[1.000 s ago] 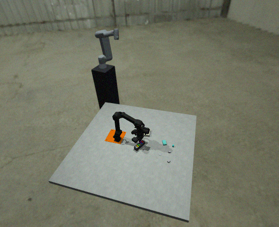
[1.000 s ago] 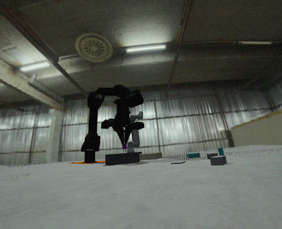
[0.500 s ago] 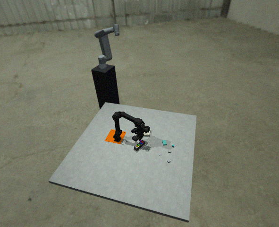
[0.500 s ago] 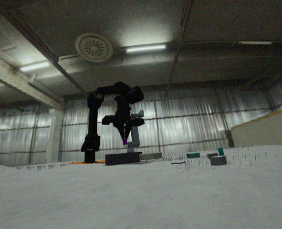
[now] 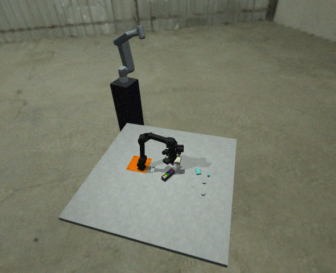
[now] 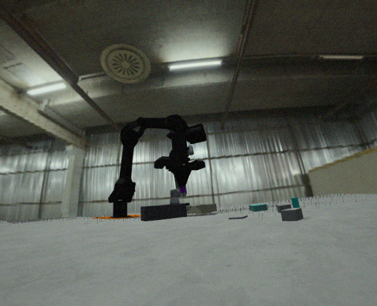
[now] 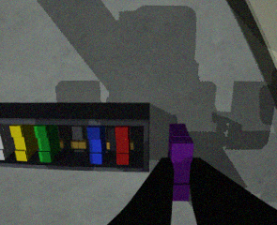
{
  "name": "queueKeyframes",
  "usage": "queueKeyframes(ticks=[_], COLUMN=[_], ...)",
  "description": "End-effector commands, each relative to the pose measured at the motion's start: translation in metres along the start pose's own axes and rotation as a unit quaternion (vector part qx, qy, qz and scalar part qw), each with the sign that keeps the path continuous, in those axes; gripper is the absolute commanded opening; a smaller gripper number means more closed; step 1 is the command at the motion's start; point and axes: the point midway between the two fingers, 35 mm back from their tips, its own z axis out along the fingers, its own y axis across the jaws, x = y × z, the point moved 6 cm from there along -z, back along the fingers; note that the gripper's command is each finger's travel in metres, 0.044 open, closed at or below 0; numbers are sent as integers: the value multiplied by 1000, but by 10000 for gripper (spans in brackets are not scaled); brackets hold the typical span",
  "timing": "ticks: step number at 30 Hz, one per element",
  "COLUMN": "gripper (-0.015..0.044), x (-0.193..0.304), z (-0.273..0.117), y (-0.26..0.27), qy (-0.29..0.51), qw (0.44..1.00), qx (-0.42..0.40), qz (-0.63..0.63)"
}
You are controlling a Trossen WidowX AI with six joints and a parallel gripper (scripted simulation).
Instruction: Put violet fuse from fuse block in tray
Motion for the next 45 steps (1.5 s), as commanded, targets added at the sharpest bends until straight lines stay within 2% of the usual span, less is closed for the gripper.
queueKeyframes(ticks=[1,21,45], gripper=[0,0,0], x=[-8,-72,-75], z=[-1,-1,30], y=[-19,-105,-109], qy=[1,-2,-2], qw=[1000,1000,1000], qx=[0,4,5], qz=[1,1,1])
